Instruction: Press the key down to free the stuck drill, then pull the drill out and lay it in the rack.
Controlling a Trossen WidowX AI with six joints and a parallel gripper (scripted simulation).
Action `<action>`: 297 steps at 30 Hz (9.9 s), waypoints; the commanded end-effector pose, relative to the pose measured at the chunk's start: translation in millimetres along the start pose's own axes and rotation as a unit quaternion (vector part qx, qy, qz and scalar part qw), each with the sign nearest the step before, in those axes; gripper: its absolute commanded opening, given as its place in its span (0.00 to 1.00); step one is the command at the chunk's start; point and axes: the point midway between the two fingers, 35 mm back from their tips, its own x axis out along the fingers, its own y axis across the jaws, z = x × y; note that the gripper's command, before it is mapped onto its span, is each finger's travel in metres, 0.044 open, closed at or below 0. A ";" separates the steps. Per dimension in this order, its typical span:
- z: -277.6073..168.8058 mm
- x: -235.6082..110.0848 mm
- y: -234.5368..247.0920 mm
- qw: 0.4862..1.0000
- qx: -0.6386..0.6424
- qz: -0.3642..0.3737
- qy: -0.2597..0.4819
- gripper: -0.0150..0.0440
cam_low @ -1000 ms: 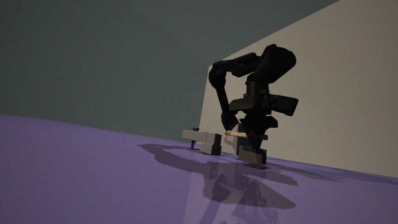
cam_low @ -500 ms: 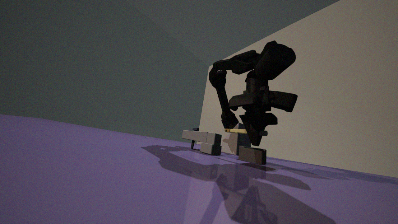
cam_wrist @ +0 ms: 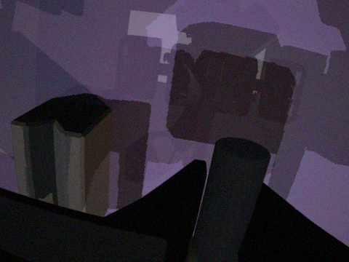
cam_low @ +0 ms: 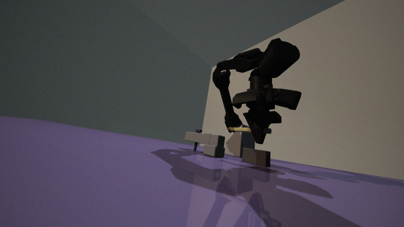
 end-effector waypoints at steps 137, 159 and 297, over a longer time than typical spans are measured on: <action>11.8 53.7 76.7 1.000 0.000 0.002 -0.001 0.25; 11.7 53.6 76.6 1.000 0.000 0.002 -0.001 0.25; 11.6 53.5 76.5 1.000 0.000 0.002 -0.001 0.25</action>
